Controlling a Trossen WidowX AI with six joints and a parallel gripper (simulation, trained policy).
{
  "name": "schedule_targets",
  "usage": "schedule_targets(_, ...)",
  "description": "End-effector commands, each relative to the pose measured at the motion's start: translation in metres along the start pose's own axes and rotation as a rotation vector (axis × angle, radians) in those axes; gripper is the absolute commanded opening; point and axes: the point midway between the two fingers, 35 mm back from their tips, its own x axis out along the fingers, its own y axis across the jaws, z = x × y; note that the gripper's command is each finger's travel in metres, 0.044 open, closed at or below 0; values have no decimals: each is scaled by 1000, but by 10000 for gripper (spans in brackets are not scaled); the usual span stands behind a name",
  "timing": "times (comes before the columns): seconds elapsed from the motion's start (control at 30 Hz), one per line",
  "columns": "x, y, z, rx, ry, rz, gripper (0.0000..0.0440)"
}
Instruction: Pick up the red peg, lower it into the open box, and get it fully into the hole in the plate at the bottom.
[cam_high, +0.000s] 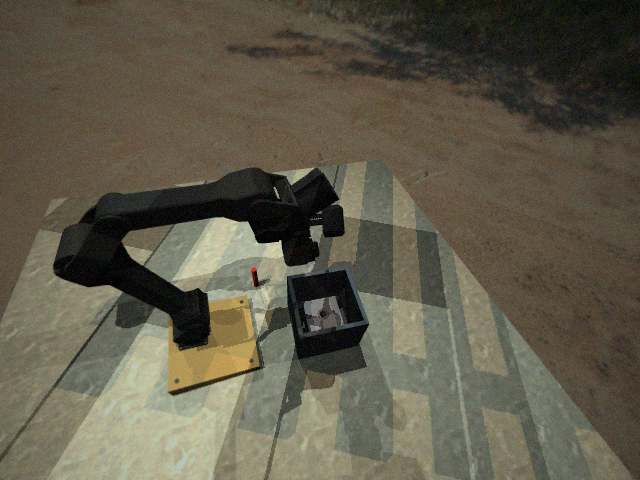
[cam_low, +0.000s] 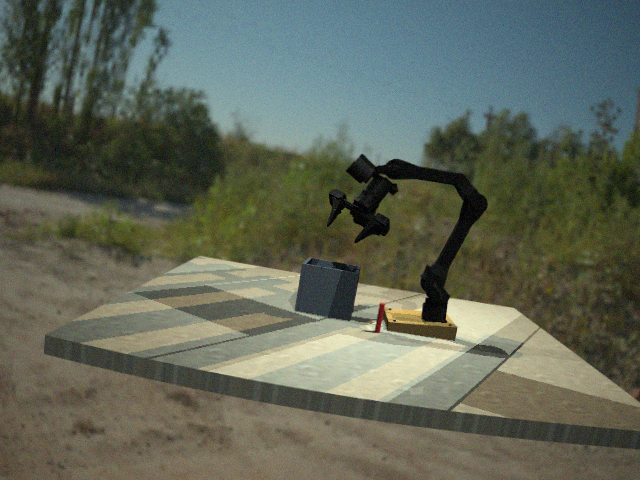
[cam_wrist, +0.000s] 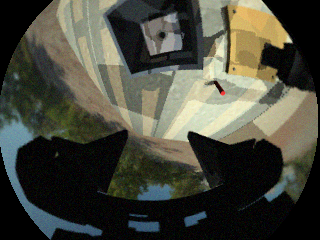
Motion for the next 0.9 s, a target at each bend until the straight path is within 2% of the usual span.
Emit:
schedule_targets(0.0, 10, -17, 1, -21, -22, -74, 436)
schedule_targets(0.47, 41, -96, 12, -135, -145, -405, 439)
schedule_targets(0.87, 51, -143, 30, -252, -248, -584, 440)
